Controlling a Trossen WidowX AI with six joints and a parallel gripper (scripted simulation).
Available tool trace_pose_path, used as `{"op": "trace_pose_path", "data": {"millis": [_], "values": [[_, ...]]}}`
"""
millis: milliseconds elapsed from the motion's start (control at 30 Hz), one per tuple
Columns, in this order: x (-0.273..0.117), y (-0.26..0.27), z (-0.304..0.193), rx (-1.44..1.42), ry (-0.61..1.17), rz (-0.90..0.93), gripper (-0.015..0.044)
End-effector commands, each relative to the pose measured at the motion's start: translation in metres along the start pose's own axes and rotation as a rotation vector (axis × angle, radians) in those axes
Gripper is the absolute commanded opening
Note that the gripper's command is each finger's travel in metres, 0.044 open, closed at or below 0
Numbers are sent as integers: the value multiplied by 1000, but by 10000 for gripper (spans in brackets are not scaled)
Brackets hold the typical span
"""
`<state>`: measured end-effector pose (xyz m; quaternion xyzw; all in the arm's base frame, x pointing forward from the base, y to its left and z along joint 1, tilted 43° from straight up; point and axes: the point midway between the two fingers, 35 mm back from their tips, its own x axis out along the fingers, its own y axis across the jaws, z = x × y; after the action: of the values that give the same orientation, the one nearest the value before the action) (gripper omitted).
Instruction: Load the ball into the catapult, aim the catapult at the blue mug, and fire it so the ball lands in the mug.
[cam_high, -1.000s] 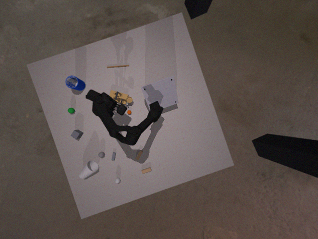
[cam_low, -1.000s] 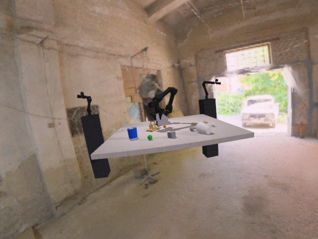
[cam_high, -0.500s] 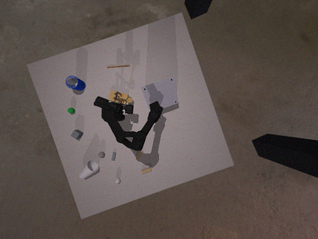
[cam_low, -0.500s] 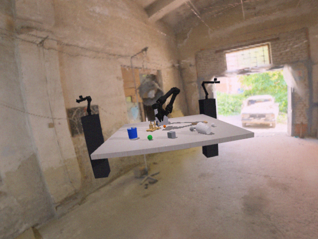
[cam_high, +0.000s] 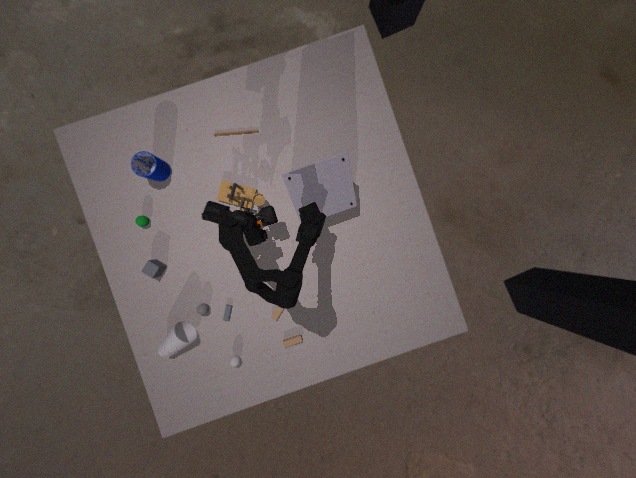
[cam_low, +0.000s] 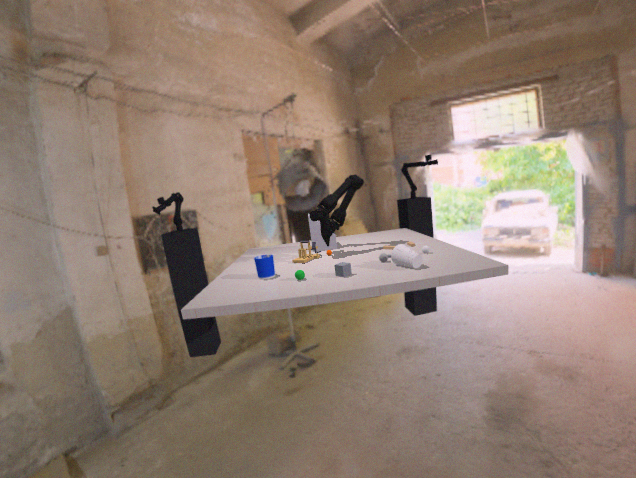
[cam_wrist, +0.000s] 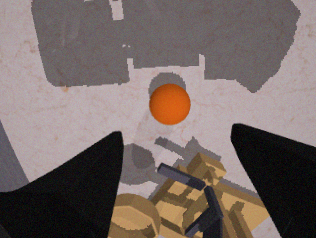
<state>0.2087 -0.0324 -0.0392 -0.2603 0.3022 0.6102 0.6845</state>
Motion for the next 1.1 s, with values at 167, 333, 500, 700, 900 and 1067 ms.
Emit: {"op": "trace_pose_path", "data": {"millis": [167,333,500,700,900,1067], "values": [[14,0,2,-22,1,-9,300],[20,-1,2,-22,1,-9,300],[28,-1,2,-22,1,-9,300],[37,-1,2,-22,1,-9,300],[47,-1,2,-22,0,-9,300],[53,0,3,-22,-1,-9,300]]}}
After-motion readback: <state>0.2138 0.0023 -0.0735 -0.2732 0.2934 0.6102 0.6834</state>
